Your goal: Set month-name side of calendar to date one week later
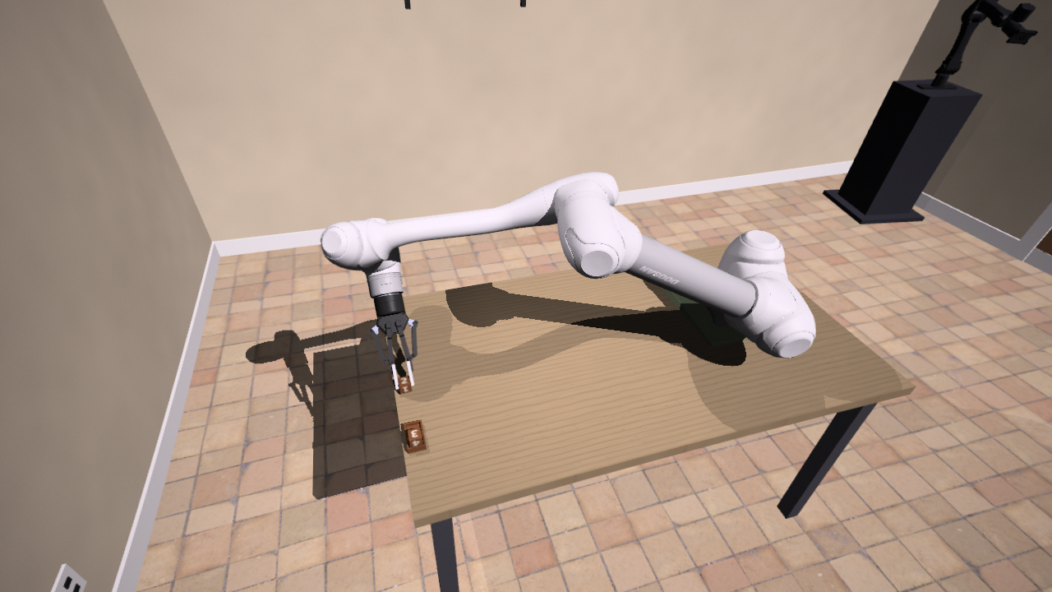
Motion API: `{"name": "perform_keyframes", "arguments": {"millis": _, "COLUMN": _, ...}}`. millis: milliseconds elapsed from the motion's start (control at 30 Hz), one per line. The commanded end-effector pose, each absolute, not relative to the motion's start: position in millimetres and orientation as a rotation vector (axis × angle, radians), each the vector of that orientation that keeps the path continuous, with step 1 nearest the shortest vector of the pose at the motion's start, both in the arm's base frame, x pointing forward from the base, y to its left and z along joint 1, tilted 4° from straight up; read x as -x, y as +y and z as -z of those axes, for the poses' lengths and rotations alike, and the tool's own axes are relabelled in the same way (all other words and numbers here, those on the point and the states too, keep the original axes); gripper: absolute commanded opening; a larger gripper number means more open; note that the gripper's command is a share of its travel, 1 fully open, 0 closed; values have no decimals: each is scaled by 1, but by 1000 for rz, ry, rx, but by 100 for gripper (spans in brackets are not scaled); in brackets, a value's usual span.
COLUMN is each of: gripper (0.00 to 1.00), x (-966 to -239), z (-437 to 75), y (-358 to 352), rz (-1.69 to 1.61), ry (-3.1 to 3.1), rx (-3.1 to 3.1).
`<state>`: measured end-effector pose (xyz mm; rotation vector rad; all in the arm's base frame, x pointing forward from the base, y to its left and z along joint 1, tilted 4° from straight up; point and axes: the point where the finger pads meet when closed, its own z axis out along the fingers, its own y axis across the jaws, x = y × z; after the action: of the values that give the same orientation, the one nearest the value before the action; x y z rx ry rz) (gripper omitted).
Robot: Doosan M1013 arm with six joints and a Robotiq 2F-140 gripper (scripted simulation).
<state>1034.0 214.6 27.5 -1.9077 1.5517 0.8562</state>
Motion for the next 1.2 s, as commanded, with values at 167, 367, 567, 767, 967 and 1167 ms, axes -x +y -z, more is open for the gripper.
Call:
{"name": "perform_keyframes", "arguments": {"millis": 167, "gripper": 25, "x": -1034, "z": -28, "y": 215, "rz": -856, "ry": 1551, "rx": 1908}}
{"name": "perform_keyframes", "arguments": {"millis": 367, "gripper": 25, "x": -1034, "z": -28, "y": 215, "rz": -856, "ry": 1551, "rx": 1908}}
{"name": "perform_keyframes", "arguments": {"millis": 567, "gripper": 25, "x": -1034, "z": -27, "y": 215, "rz": -856, "ry": 1551, "rx": 1908}}
{"name": "perform_keyframes", "arguments": {"millis": 767, "gripper": 25, "x": -1034, "z": -25, "y": 215, "rz": -856, "ry": 1551, "rx": 1908}}
{"name": "perform_keyframes", "arguments": {"millis": 967, "gripper": 25, "x": -1034, "z": -24, "y": 215, "rz": -856, "ry": 1551, "rx": 1908}}
{"name": "perform_keyframes", "arguments": {"millis": 1167, "gripper": 25, "x": -1034, "z": -23, "y": 215, "rz": -856, "ry": 1551, "rx": 1908}}
